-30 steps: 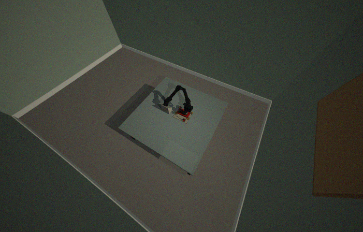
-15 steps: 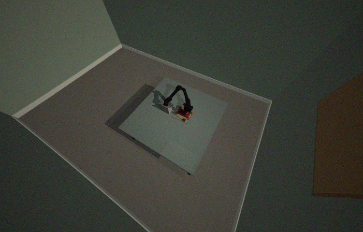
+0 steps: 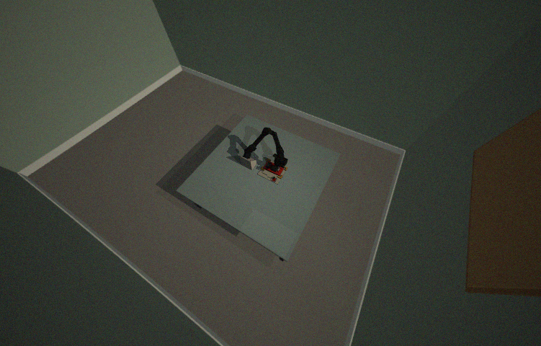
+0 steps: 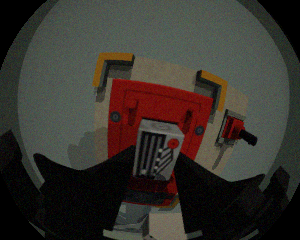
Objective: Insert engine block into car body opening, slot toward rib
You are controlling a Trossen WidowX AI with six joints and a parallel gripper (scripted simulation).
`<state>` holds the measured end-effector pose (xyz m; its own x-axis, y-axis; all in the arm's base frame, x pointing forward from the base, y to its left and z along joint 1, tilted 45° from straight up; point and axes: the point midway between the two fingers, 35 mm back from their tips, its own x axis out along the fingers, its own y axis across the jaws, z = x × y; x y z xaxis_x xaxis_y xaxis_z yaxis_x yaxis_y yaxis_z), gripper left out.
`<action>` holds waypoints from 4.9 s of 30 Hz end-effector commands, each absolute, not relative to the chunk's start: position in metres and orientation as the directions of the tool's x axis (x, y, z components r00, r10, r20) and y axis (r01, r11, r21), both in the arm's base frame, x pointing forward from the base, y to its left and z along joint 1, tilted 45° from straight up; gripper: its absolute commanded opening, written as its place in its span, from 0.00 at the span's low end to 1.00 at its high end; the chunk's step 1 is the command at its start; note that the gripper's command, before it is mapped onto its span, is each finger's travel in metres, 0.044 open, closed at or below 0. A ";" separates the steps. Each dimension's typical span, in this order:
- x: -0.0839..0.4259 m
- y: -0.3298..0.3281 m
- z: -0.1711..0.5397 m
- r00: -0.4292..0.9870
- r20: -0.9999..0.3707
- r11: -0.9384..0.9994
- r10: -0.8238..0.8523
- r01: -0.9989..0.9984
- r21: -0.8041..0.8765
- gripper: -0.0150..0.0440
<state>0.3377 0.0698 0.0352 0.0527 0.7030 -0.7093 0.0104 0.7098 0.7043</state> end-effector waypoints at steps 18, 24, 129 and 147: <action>0.337 0.073 0.032 0.052 -0.706 0.706 0.707 0.017 0.708 0.52; 0.337 0.073 0.031 0.052 -0.706 0.706 0.707 0.017 0.708 0.52; 0.336 0.062 0.038 0.052 -0.706 0.706 0.706 0.017 0.708 0.25; 0.337 0.064 0.036 0.052 -0.706 0.706 0.706 0.017 0.708 0.25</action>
